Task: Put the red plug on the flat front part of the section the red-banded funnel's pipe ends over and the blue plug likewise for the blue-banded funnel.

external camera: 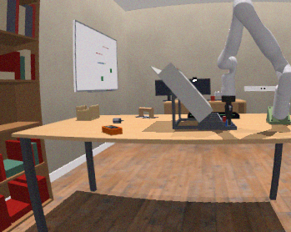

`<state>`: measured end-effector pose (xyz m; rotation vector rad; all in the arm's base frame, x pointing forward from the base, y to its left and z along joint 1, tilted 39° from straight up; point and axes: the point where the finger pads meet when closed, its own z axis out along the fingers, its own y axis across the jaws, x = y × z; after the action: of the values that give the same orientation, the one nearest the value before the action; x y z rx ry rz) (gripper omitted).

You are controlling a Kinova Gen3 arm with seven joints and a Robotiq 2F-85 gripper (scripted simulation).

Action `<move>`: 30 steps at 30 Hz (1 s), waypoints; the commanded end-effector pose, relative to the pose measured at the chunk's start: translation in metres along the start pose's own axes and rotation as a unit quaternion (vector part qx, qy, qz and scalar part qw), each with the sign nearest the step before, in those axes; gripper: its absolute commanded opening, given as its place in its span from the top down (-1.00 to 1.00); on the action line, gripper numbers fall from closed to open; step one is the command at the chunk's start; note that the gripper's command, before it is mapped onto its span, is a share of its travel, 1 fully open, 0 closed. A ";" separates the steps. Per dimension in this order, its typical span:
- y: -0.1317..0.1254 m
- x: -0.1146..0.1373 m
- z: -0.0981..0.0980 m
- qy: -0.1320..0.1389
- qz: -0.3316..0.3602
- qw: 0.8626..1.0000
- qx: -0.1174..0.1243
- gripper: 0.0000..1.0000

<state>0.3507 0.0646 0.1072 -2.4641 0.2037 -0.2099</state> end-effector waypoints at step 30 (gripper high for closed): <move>0.000 0.000 -0.040 0.001 0.000 1.000 0.000 -0.30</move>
<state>0.3416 0.0413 0.1374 -2.4639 0.2042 -0.2071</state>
